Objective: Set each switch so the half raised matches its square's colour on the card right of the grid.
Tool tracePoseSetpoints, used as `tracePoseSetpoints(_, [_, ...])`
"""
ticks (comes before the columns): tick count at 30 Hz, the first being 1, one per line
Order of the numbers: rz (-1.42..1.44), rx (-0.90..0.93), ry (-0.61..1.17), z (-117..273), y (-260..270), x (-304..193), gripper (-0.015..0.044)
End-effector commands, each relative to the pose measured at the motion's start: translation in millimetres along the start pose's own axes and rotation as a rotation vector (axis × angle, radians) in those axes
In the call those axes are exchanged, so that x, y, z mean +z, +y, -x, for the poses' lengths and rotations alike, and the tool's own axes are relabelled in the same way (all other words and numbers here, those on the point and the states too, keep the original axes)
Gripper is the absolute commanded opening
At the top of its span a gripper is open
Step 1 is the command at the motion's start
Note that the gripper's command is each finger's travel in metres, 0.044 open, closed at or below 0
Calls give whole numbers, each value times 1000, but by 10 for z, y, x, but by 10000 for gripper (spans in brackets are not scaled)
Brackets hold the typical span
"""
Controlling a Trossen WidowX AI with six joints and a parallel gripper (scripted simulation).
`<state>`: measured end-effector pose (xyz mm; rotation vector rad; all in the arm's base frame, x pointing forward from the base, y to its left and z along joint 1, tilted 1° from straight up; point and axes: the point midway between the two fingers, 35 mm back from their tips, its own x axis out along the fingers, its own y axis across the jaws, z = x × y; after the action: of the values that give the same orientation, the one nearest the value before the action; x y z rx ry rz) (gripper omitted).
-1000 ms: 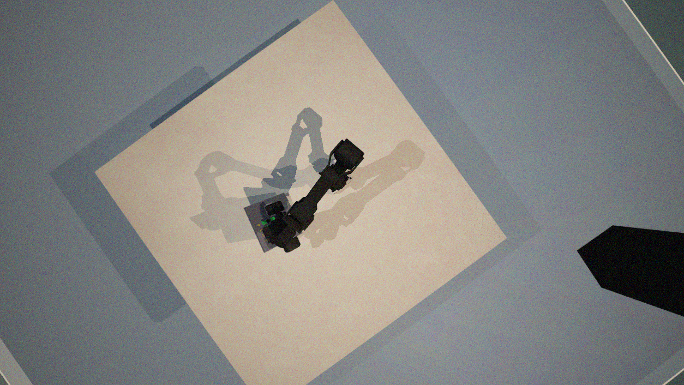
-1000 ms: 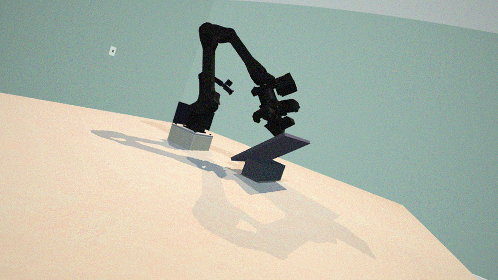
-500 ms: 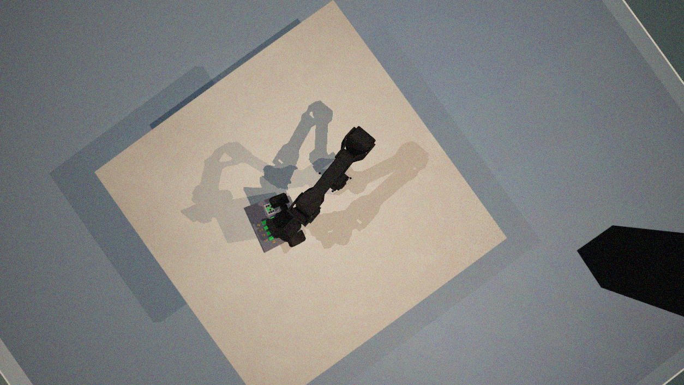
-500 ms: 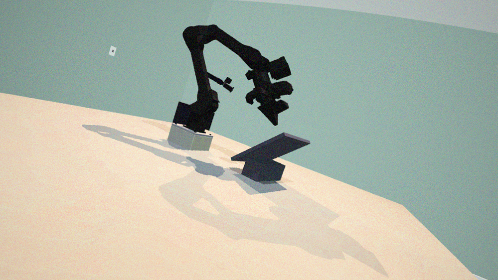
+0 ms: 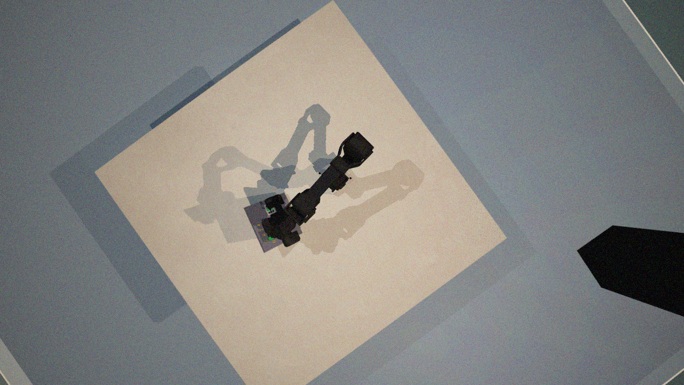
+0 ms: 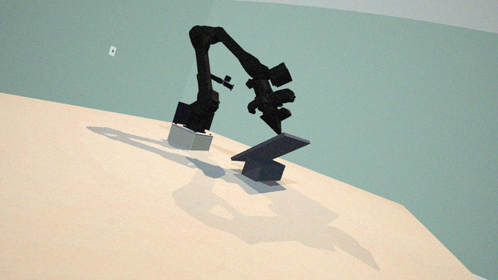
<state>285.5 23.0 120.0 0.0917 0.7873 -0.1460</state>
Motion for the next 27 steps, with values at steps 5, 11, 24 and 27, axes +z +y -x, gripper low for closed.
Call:
tracePoseSetpoints(5, [6,-1,12,-101,-5,-36,0])
tracePoseSetpoints(11, [6,-1,12,-193,-5,-38,0])
tracePoseSetpoints(24, [6,-1,12,-218,-5,-40,0])
tracePoseSetpoints(27, [6,-1,12,-218,-5,-40,0])
